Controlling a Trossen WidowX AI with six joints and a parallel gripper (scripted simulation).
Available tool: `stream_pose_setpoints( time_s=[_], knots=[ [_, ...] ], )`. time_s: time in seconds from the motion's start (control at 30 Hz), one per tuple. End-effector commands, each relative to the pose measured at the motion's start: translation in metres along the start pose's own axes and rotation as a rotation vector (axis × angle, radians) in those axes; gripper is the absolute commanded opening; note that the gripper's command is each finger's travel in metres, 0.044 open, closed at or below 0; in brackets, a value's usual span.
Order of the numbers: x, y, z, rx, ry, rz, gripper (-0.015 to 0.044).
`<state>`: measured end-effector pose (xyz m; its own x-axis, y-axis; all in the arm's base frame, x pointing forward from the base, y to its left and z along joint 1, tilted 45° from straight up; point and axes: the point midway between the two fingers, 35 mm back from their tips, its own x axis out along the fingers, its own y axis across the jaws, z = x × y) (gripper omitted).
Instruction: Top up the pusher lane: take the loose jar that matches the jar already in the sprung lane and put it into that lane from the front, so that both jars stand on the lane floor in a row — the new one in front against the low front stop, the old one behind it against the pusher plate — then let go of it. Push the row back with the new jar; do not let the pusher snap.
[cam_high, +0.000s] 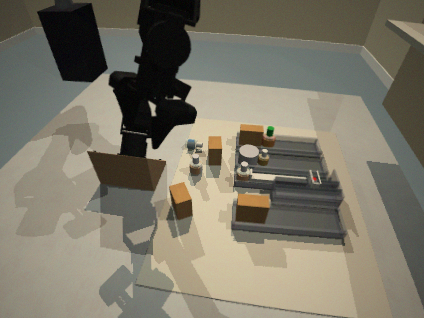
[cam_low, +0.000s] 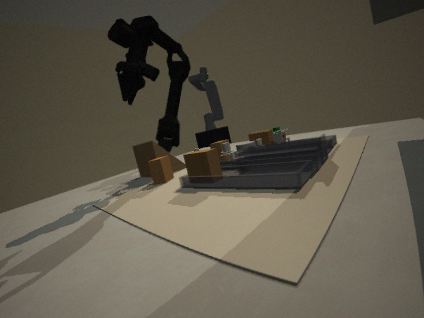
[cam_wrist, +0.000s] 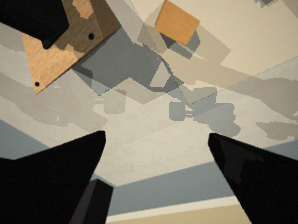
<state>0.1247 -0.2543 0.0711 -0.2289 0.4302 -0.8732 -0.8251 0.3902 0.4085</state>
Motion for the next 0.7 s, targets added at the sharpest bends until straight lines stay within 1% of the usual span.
stream_pose_setpoints(
  time_s=[0.0, 0.03, 0.17, 0.33, 0.53, 0.67],
  knots=[
    [0.001, 0.0, 0.003, 0.011, -0.004, -0.002, 0.0426],
    [0.002, -0.001, 0.011, 0.045, -0.016, -0.009, 0.044],
    [0.017, -0.002, 0.077, 0.308, -0.123, -0.032, 0.044],
    [0.041, 0.014, 0.151, 0.63, -0.264, 0.019, 0.044],
    [0.066, 0.04, 0.207, 0.921, -0.371, 0.143, 0.044],
    [0.07, 0.044, 0.213, 0.962, -0.383, 0.165, 0.044]
  ],
)
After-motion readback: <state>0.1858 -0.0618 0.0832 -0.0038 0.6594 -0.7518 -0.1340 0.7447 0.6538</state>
